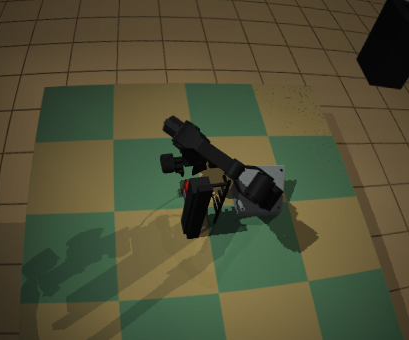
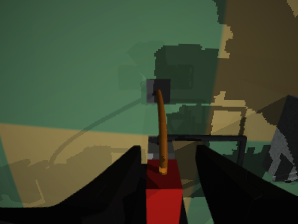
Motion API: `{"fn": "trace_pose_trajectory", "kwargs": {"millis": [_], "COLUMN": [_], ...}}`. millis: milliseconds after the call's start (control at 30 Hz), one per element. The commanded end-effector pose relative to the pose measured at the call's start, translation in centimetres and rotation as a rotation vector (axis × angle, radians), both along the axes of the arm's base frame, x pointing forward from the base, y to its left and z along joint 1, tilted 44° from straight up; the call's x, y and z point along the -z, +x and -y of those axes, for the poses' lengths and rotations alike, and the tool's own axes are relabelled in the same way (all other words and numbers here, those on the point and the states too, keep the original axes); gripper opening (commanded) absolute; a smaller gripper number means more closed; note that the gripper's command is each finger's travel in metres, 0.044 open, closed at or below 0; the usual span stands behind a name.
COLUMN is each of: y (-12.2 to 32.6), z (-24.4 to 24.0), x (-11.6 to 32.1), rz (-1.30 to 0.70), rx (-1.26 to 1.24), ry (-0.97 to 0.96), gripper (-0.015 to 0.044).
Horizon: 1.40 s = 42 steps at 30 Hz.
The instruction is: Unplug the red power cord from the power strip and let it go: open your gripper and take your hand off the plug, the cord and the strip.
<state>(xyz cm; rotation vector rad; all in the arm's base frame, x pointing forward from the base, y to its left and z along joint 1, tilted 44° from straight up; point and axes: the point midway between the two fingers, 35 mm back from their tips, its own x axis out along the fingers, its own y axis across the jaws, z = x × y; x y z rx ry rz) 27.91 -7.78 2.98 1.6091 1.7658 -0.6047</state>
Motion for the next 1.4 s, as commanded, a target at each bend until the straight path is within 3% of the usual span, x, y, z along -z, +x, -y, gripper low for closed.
{"fn": "trace_pose_trajectory", "kwargs": {"millis": [0, 800, 1333, 1367], "y": [0.0, -0.5, -0.5, -0.5], "z": [-0.1, -2.9, -3.7, -3.5], "x": [-0.2, -2.8, -1.9, -2.1], "rz": [-0.004, -0.005, -0.005, -0.005], "rx": [0.011, 0.011, 0.011, 0.005], "ry": [0.007, 0.009, 0.01, 0.006], "gripper": [0.016, 0.016, 0.016, 0.0134]}}
